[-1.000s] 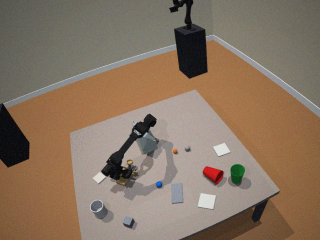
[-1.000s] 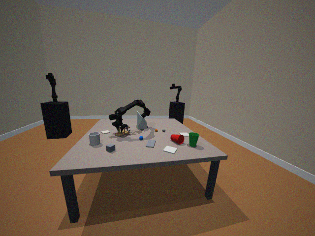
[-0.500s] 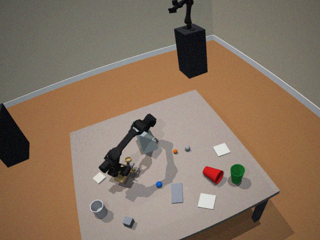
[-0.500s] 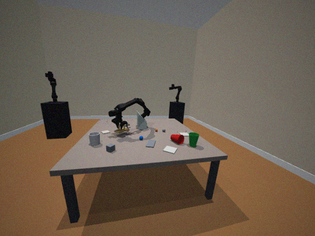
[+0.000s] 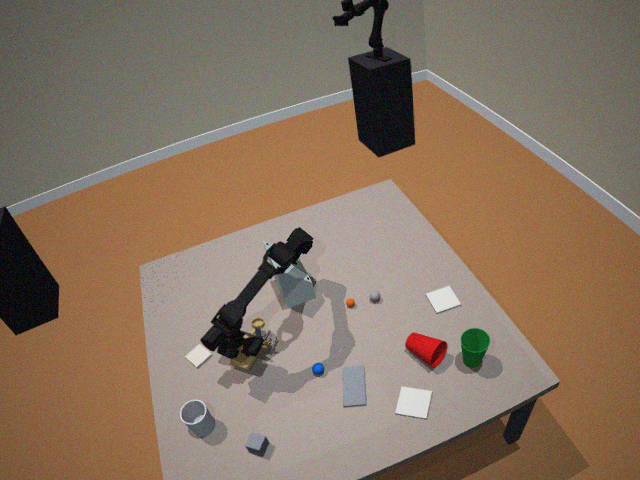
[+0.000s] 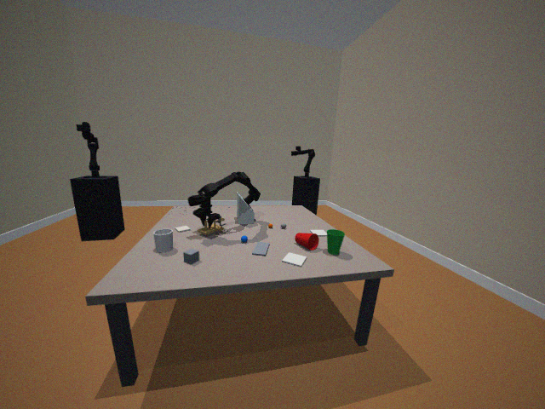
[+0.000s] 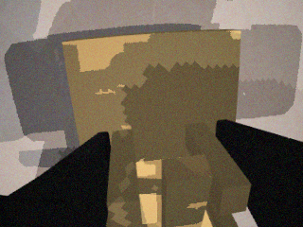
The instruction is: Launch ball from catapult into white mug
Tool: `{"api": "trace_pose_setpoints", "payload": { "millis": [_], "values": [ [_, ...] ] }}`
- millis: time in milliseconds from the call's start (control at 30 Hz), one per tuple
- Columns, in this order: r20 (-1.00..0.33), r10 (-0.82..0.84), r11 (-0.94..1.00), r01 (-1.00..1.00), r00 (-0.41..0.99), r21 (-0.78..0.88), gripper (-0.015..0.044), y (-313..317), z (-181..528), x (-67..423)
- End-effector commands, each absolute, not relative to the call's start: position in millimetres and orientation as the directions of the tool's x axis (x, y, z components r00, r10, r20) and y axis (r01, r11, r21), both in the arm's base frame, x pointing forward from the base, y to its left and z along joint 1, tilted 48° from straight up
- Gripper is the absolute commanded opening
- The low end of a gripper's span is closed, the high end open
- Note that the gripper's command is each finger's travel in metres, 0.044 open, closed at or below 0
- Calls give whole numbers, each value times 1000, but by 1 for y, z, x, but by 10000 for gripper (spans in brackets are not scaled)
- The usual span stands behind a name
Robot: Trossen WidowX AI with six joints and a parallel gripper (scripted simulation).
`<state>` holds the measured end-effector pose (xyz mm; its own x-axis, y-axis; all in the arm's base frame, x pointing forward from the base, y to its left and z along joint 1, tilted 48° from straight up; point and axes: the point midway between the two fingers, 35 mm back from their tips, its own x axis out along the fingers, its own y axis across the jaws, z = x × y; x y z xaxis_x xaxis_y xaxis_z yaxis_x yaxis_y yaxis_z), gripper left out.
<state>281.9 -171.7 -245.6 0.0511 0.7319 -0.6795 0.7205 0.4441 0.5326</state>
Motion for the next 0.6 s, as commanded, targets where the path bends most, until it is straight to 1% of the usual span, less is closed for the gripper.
{"api": "trace_pose_setpoints", "payload": {
  "millis": [0, 467, 567],
  "values": [
    [-680, 730, 435, 724, 64, 535, 0, -170, -248, 283],
    [-680, 731, 443, 721, 54, 533, 0, -161, -254, 284],
    [-680, 731, 443, 721, 54, 533, 79, -161, -254, 284]
  ]
}}
